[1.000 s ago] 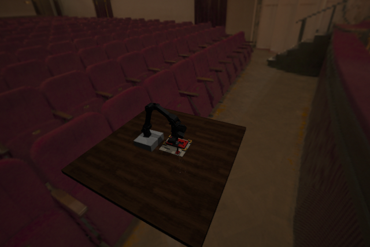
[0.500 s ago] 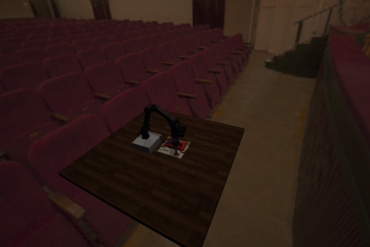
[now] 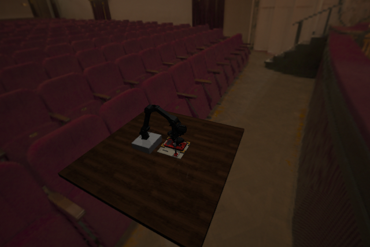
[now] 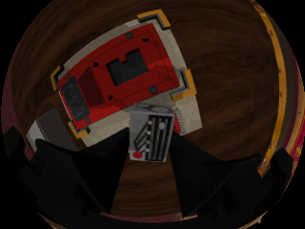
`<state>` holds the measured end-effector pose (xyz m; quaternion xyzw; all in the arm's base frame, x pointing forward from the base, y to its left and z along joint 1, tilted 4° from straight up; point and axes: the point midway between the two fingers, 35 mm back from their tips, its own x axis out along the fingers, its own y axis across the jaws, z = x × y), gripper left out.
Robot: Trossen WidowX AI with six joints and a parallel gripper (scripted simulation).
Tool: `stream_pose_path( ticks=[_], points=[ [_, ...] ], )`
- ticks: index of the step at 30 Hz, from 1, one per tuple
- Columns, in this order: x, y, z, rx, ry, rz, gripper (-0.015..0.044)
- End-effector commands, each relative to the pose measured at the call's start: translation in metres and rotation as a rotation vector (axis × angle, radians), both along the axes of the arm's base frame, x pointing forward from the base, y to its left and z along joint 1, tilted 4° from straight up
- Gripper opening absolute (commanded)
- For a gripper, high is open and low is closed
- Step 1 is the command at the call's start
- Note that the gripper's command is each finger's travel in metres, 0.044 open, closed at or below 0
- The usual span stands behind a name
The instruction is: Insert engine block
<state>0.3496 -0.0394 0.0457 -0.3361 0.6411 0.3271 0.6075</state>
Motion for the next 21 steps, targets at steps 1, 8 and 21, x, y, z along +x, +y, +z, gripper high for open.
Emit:
stream_pose_path(
  ticks=[1,8,21],
  points=[
    [0.001,0.005,-0.002,0.010,0.002,0.112,0.0000],
    [0.001,0.013,-0.005,0.019,0.009,0.354,0.0000],
    [0.002,0.028,-0.012,0.035,0.023,0.803,0.0000]
  ],
)
